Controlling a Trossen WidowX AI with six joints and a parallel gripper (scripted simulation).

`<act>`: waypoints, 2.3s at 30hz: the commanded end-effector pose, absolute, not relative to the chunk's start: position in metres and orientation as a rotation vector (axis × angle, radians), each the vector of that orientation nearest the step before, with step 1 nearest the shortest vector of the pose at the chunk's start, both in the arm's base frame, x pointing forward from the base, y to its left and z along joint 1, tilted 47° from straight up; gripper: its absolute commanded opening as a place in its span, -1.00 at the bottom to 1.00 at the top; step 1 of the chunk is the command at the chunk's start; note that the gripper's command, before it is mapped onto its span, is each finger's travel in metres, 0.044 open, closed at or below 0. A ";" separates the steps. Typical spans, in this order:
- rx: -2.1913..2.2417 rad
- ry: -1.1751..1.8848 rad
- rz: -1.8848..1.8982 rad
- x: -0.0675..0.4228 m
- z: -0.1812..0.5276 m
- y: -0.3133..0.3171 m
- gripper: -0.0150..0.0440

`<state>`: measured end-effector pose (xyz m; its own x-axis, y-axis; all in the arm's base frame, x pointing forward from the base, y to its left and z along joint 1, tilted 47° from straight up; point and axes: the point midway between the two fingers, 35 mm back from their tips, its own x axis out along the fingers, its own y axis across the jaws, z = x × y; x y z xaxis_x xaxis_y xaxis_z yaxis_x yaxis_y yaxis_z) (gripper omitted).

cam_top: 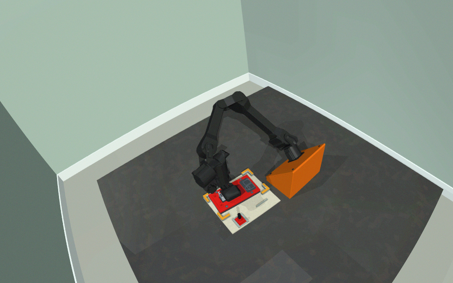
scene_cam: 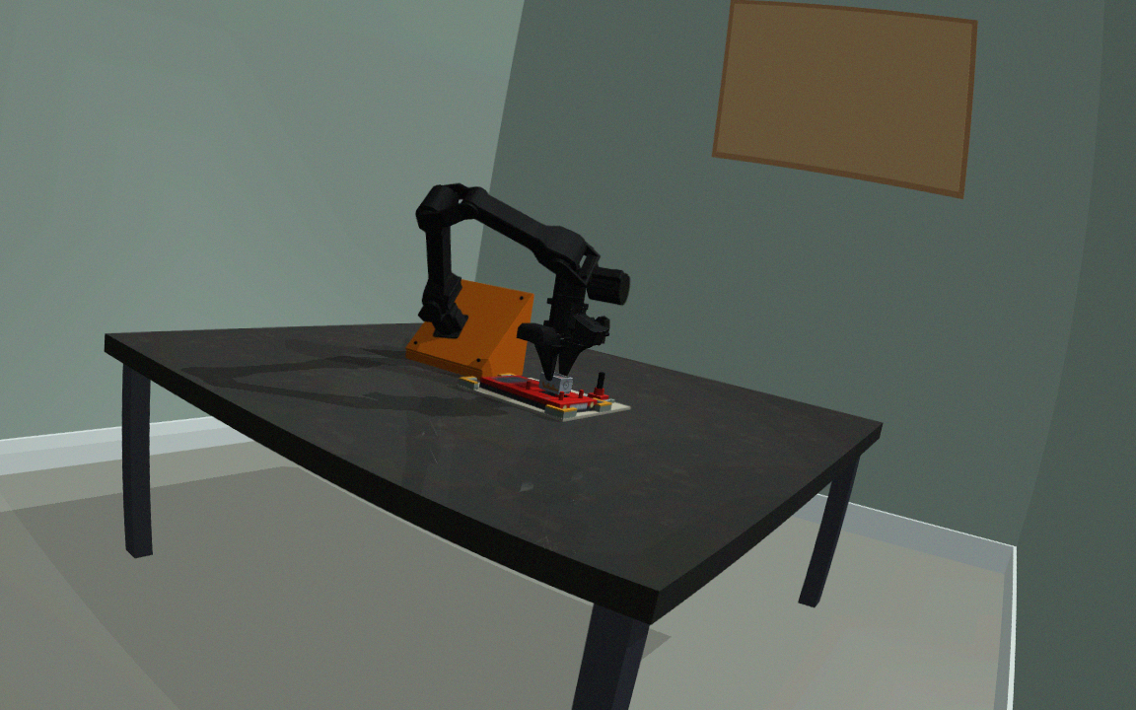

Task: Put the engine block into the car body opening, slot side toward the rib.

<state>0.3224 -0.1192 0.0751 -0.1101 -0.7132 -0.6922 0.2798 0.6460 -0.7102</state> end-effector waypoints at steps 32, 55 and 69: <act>-0.402 1.458 -0.867 0.322 0.070 -0.125 0.05; -0.394 1.455 -0.869 0.322 0.069 -0.126 0.85; -0.402 1.458 -0.866 0.324 0.078 -0.117 1.00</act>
<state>0.3225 -0.1191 0.0752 -0.1093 -0.7149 -0.6906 0.2591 0.6503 -0.7141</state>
